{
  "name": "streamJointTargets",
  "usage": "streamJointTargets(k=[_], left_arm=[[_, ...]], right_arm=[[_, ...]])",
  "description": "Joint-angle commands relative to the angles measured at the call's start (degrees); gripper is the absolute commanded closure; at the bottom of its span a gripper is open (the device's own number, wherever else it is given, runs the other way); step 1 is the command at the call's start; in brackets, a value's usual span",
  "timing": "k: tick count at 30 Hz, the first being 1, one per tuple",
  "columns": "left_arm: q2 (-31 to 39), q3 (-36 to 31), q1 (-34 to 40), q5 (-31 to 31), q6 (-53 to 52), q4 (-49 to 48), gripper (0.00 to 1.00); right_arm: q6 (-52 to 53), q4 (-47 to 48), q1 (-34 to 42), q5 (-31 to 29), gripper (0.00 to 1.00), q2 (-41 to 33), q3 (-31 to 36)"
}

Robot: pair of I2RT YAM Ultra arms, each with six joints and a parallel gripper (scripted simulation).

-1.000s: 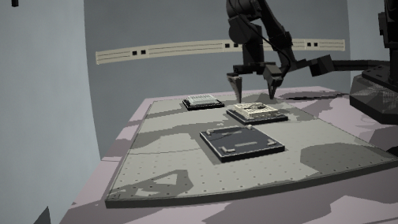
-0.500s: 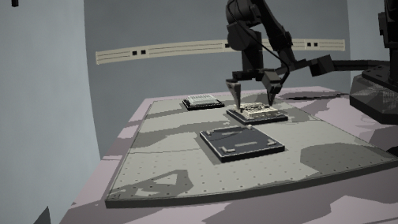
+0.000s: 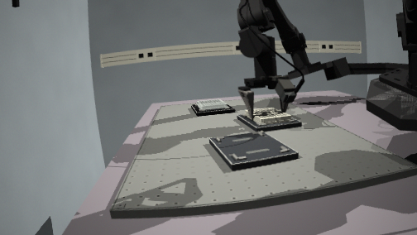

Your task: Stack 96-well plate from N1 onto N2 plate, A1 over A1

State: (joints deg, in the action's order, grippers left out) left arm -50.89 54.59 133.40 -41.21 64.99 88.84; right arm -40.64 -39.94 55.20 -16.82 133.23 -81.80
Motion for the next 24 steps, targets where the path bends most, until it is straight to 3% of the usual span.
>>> streamJointTargets(k=[1,2,8,15,16,17,24], left_arm=[[-0.07,1.37,0.37,-1.03,0.04,0.99,0.0],[-0.07,1.37,0.37,-1.03,0.04,0.99,0.0],[-0.07,1.37,0.37,-1.03,0.04,0.99,0.0],[-0.07,1.37,0.37,-1.03,0.04,0.99,0.0],[-0.07,1.37,0.37,-1.03,0.04,0.99,0.0],[-0.07,1.37,0.37,-1.03,0.04,0.99,0.0],[-0.07,1.37,0.37,-1.03,0.04,0.99,0.0]], right_arm=[[-0.34,1.24,0.18,-0.26,0.04,-0.83,0.46],[-0.34,1.24,0.18,-0.26,0.09,-0.83,0.46],[-0.1,0.53,0.19,-0.06,0.11,-0.84,-0.11],[-0.2,1.37,0.22,-0.25,0.21,-1.51,0.82],[-0.2,1.37,0.22,-0.25,0.33,-1.51,0.82],[-0.2,1.37,0.22,-0.25,0.21,-1.51,0.82],[1.46,-4.59,1.68,-0.14,0.21,-4.72,-1.58]])
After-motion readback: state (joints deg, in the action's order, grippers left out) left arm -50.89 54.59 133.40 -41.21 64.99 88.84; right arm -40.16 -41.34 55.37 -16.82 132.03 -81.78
